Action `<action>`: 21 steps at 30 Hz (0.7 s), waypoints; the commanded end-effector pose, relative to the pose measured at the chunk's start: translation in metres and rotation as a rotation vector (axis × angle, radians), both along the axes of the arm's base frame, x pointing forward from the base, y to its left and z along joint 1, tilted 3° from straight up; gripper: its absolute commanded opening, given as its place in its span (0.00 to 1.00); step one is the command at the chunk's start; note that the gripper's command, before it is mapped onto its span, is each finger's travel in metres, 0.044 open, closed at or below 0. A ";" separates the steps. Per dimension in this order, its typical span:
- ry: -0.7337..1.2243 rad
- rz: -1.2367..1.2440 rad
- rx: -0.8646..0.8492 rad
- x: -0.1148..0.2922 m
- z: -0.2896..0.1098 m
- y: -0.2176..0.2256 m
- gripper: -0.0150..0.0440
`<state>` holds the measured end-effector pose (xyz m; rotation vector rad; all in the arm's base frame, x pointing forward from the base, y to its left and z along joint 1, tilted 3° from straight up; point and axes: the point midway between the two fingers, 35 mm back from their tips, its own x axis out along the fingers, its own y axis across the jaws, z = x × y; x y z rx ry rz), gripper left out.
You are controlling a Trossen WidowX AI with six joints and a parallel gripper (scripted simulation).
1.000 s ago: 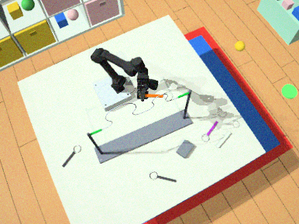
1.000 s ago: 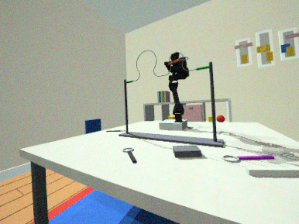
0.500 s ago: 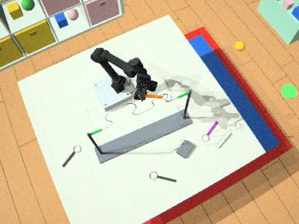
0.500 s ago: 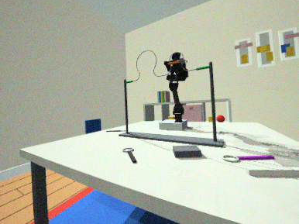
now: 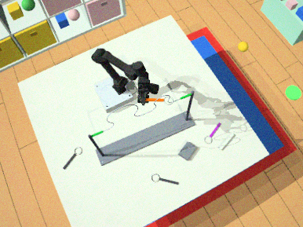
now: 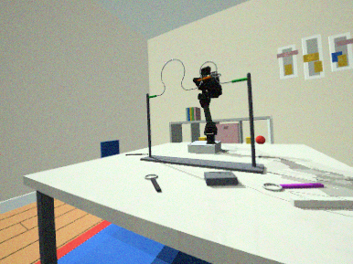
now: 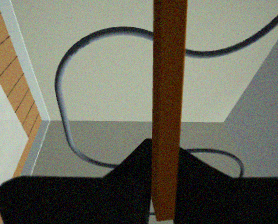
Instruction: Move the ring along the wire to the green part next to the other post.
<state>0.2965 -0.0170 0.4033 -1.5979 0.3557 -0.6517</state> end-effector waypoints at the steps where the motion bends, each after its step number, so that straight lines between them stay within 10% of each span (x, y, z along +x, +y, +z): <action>1: -0.020 0.000 0.086 -0.001 -0.016 -0.002 0.00; 21: -0.071 -0.070 0.381 -0.005 -0.060 0.013 0.00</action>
